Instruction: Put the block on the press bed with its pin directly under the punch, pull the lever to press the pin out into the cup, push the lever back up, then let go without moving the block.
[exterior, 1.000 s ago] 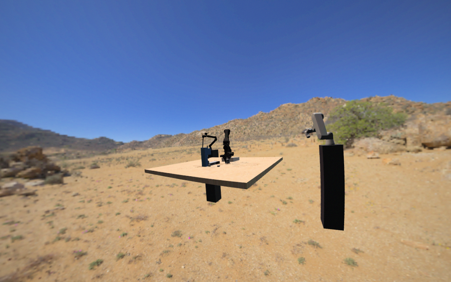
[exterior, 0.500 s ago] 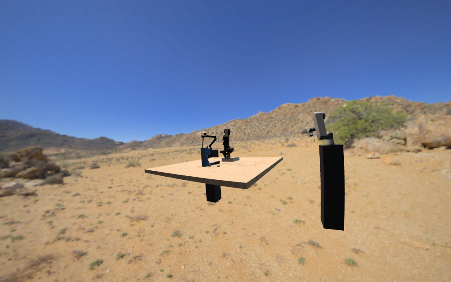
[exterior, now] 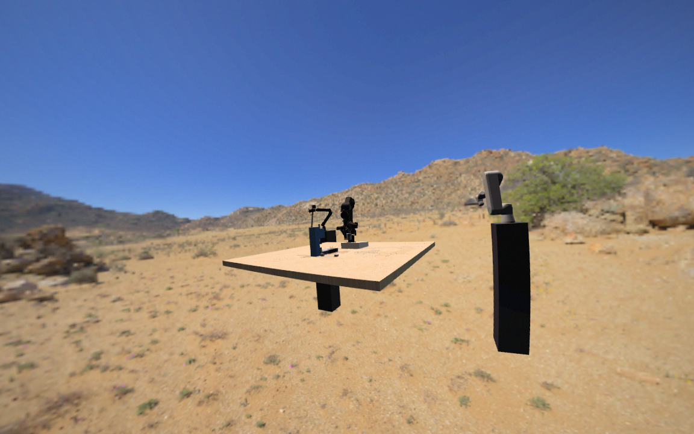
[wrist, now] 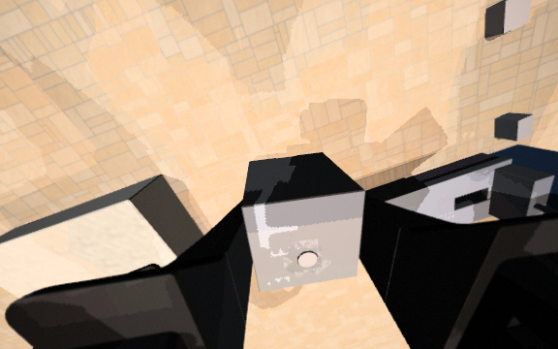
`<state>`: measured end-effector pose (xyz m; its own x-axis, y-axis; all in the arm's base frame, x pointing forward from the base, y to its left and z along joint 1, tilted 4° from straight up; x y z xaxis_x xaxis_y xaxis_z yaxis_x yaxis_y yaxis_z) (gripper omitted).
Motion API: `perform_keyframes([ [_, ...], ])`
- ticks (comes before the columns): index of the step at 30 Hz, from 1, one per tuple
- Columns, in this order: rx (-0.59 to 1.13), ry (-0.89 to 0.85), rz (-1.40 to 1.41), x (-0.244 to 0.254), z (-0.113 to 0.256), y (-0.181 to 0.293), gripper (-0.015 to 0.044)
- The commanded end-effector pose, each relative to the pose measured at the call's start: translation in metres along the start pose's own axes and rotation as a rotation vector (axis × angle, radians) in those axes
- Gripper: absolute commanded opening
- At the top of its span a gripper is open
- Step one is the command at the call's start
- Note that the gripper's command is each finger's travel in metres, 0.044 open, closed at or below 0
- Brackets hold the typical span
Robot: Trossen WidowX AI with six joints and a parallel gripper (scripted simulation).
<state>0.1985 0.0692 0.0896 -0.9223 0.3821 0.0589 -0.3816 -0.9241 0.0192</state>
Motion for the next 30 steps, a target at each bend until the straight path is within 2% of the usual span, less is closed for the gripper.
perform_keyframes([
  [1, 0.000, 0.010, 0.001, -0.011, 0.007, 0.010, 0.0000],
  [30, 0.007, 0.013, -0.003, -0.062, 0.039, 0.111, 0.0000],
])
Point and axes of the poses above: the point midway between the two fingers, 35 mm back from their tips, its own z axis back along the fingers, its own x axis across the jaws, y = z × x, the point moved 1 cm from there along z, back along the fingers, and after that the axes turned 3 degrees about -z, right-handed, at the moved point
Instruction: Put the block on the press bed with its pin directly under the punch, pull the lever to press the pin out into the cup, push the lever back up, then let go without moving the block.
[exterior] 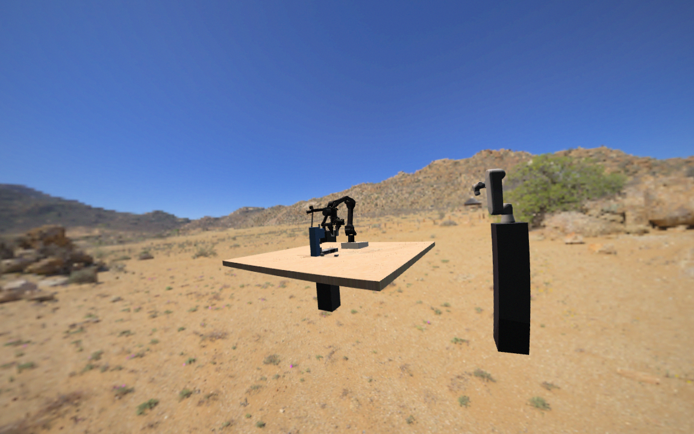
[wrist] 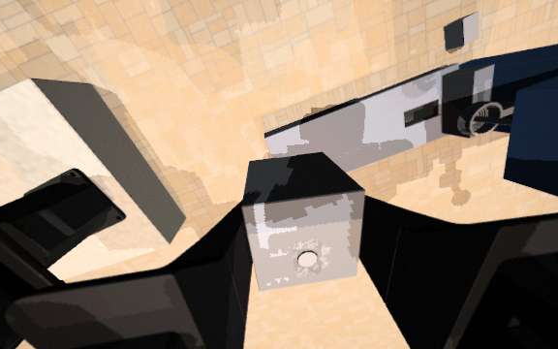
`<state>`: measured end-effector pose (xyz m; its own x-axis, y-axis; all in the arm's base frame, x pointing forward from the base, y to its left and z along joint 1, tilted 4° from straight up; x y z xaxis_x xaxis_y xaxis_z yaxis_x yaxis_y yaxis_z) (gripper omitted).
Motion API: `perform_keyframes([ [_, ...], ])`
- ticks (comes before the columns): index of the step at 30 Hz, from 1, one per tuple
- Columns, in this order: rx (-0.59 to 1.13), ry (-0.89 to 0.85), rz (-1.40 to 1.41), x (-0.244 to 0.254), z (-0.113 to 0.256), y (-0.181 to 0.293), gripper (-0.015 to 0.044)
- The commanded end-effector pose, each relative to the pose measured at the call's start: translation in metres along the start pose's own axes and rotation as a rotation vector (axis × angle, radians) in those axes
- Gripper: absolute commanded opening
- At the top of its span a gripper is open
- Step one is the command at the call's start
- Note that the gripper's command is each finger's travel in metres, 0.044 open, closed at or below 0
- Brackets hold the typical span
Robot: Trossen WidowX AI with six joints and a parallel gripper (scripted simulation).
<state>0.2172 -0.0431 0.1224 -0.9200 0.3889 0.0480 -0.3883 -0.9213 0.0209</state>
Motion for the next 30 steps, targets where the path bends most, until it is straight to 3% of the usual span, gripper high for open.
perform_keyframes([
  [1, 0.006, 0.002, 0.004, -0.005, 0.006, 0.018, 0.0000],
  [10, 0.008, 0.001, -0.020, -0.007, 0.010, 0.036, 0.0000],
  [30, 0.008, 0.005, -0.710, -0.007, 0.010, 0.036, 0.0000],
])
Point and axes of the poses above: the point midway between the two fingers, 35 mm back from their tips, its own z axis back along the fingers, its own x axis across the jaws, y = z × x, the point moved 1 cm from there along z, back along the fingers, and after that the axes turned 3 degrees about -z, right-handed, at the moved point
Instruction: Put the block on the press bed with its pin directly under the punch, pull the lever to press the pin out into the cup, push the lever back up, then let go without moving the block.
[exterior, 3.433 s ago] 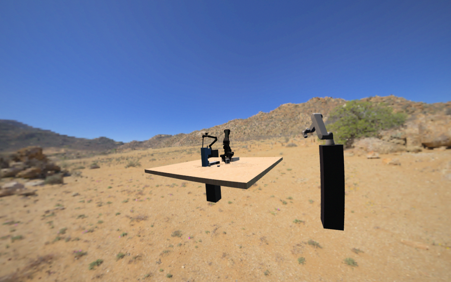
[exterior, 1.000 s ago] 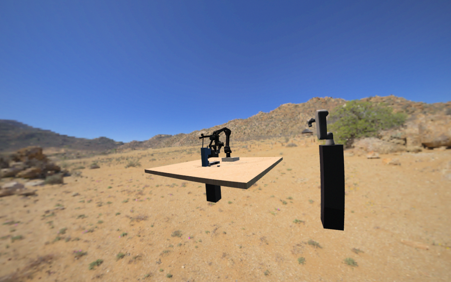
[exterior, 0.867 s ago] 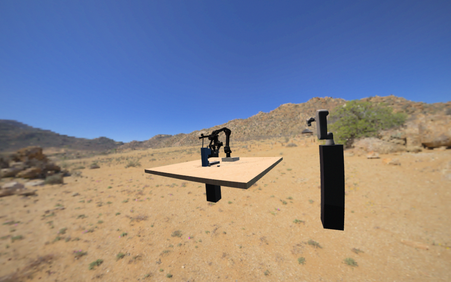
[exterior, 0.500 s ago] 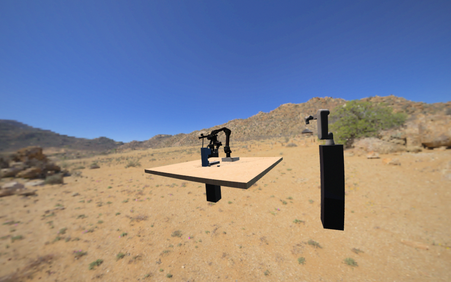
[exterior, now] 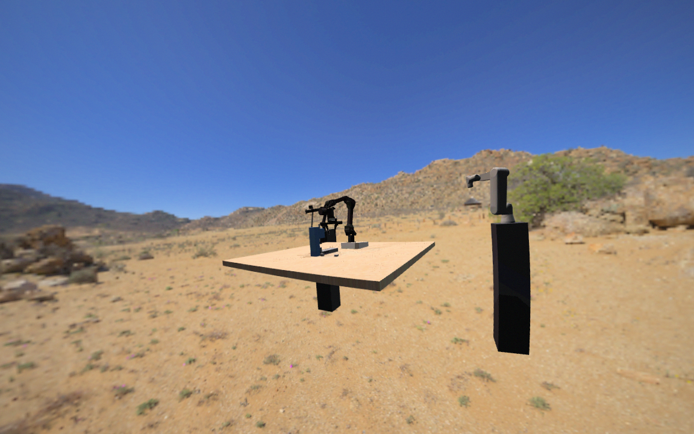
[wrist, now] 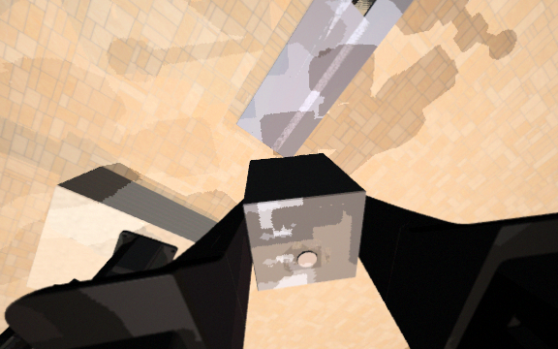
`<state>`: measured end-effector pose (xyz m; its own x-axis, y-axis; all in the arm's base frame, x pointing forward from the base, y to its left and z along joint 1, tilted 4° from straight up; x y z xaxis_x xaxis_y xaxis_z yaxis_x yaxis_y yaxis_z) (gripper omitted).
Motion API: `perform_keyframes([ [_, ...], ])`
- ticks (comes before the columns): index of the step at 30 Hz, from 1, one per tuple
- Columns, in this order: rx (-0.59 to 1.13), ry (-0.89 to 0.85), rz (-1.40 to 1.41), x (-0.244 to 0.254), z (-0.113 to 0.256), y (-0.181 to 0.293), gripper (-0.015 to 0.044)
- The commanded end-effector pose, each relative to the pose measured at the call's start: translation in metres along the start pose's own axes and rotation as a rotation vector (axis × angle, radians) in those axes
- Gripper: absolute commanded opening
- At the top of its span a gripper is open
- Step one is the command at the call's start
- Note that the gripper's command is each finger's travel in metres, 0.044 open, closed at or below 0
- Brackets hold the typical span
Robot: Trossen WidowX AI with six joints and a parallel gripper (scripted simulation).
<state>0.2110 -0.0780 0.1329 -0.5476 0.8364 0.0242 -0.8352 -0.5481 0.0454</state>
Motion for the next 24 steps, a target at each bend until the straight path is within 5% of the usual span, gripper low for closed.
perform_keyframes([
  [1, 0.005, 0.003, -0.154, -0.0004, 0.0002, 0.0007, 0.0000],
  [24, 0.004, 0.006, -0.954, -0.0003, 0.0002, 0.0007, 0.0000],
])
Point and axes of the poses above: the point midway between the two fingers, 35 mm back from their tips, its own z axis back along the fingers, its own x axis across the jaws, y = z × x, the point moved 1 cm from there along z, back along the fingers, and after that the axes turned 3 degrees about -z, right-handed, at the moved point
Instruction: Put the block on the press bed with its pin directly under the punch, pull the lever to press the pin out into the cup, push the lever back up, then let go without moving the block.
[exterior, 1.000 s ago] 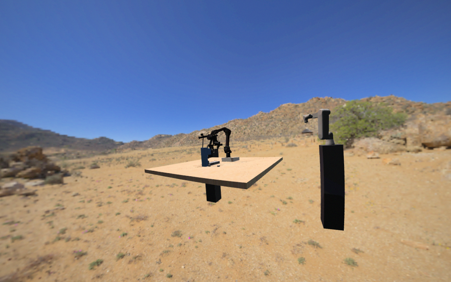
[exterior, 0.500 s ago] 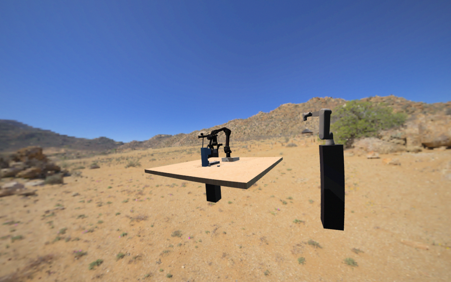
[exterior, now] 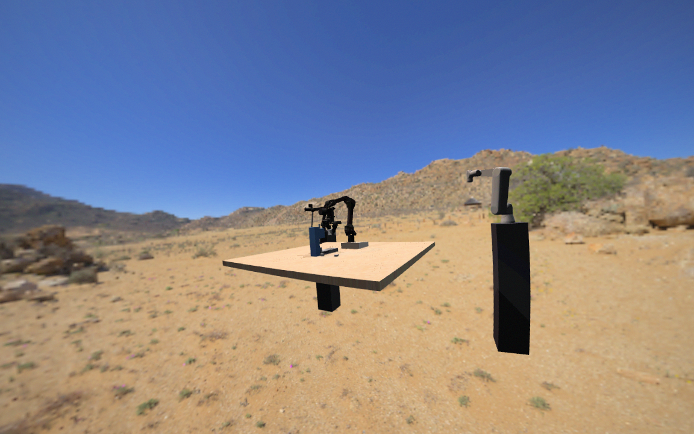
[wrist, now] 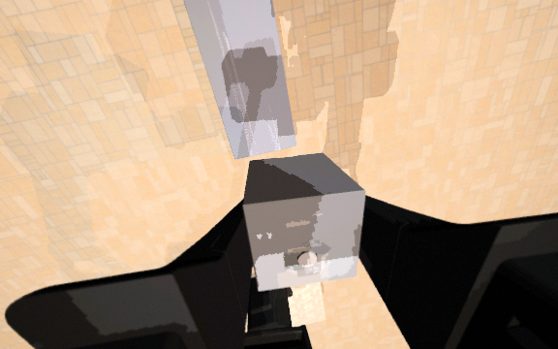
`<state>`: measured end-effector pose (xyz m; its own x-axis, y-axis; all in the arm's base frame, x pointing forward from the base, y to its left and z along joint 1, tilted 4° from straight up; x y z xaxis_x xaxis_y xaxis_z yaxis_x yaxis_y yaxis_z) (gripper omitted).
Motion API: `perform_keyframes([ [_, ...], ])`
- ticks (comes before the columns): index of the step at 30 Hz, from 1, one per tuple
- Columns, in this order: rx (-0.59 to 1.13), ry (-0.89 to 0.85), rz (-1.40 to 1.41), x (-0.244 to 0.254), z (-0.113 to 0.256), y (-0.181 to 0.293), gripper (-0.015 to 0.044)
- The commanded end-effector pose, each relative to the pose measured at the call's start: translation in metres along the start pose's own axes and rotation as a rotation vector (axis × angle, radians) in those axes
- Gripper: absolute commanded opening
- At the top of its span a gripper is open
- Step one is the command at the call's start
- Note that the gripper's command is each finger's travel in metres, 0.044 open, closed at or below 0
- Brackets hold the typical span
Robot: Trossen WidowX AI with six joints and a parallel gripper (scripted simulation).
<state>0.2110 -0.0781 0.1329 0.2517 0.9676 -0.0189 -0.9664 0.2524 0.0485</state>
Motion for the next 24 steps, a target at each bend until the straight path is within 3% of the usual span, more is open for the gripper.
perform_keyframes([
  [1, 0.001, 0.006, -0.154, -0.0007, 0.0002, 0.0002, 0.0000],
  [24, -0.002, 0.007, -0.955, -0.0006, 0.0002, 0.0003, 0.0000],
])
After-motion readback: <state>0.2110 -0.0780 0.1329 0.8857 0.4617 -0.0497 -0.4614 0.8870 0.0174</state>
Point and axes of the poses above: the point midway between the two fingers, 35 mm back from their tips, its own z axis back along the fingers, its own x axis across the jaws, y = z × x, the point moved 1 cm from there along z, back along the fingers, and after that the axes turned 3 degrees about -z, right-handed, at the moved point
